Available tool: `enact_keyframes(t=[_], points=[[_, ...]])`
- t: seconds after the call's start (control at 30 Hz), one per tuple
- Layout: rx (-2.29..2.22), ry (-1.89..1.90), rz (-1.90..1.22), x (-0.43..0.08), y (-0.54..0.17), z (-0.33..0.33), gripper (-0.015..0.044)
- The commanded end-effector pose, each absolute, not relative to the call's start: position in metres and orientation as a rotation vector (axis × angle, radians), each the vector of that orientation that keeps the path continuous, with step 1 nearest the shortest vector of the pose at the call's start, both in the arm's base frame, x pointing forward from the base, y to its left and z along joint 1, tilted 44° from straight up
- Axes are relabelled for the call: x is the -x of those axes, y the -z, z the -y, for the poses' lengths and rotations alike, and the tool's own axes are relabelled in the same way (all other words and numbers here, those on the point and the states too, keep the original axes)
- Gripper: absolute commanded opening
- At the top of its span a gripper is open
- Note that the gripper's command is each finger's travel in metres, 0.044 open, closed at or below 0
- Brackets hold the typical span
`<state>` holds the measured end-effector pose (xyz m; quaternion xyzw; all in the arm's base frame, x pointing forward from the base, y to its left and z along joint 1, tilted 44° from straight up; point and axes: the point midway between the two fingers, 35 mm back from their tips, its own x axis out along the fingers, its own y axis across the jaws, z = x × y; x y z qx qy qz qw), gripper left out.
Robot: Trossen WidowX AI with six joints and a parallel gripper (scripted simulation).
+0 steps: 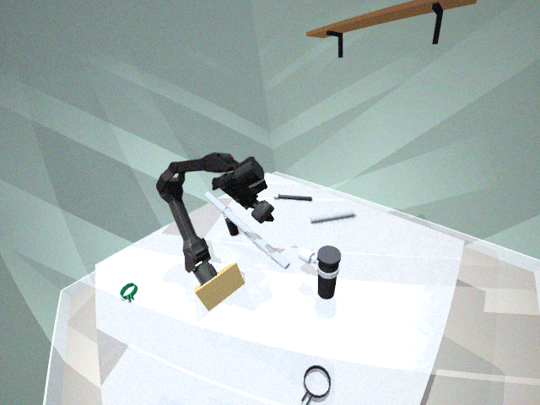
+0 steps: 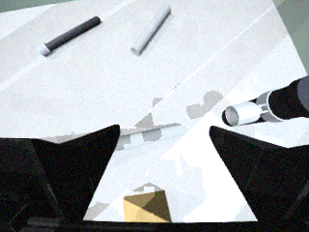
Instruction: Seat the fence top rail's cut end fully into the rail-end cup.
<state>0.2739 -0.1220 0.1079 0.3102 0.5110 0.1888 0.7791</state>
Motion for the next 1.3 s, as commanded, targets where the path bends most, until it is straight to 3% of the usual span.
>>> enact_keyframes(t=[0.0,0.23,0.57,1.27], points=[[-0.702,-0.39,-1.127,-0.272,-0.107,0.12,0.044],[-1.056,-0.183,-1.407,-0.278,-0.093,0.084,0.044],[-1.514,0.55,-1.857,-0.275,-0.07,0.02,0.044],[-1.52,0.566,-1.862,-0.271,-0.045,-0.005,0.044]])
